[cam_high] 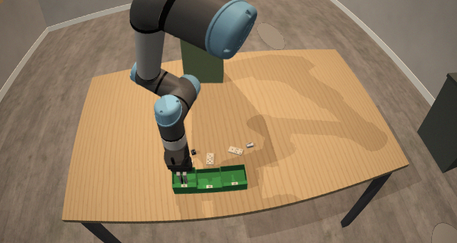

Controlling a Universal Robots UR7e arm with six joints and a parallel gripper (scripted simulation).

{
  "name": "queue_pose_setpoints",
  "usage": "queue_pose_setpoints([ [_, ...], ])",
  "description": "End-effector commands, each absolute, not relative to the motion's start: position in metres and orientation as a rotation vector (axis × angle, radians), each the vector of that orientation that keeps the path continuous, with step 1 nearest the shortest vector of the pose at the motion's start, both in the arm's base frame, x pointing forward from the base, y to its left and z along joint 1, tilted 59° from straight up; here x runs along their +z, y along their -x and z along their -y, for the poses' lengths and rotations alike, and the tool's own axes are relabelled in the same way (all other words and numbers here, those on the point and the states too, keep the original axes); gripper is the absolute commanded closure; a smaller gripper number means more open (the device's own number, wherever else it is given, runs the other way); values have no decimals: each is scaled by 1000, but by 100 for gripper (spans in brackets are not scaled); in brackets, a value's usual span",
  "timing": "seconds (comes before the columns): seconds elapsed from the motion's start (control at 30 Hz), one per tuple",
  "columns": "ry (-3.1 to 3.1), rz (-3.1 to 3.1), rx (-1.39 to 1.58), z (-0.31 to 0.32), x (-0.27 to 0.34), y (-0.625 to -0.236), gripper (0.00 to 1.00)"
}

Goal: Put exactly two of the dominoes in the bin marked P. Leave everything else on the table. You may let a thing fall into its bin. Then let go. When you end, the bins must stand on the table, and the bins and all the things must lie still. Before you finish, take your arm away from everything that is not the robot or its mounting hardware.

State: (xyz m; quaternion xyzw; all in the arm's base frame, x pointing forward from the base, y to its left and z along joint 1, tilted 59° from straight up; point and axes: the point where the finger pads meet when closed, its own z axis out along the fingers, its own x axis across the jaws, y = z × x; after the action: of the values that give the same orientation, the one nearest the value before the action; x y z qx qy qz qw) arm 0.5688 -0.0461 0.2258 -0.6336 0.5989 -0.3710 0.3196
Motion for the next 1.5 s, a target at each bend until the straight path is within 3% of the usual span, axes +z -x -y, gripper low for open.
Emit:
queue_pose_setpoints([
  [0.0,1666,-1575,-974,45,227,-566,69],
  [1.47,1667,-1573,-974,37,256,-518,69],
])
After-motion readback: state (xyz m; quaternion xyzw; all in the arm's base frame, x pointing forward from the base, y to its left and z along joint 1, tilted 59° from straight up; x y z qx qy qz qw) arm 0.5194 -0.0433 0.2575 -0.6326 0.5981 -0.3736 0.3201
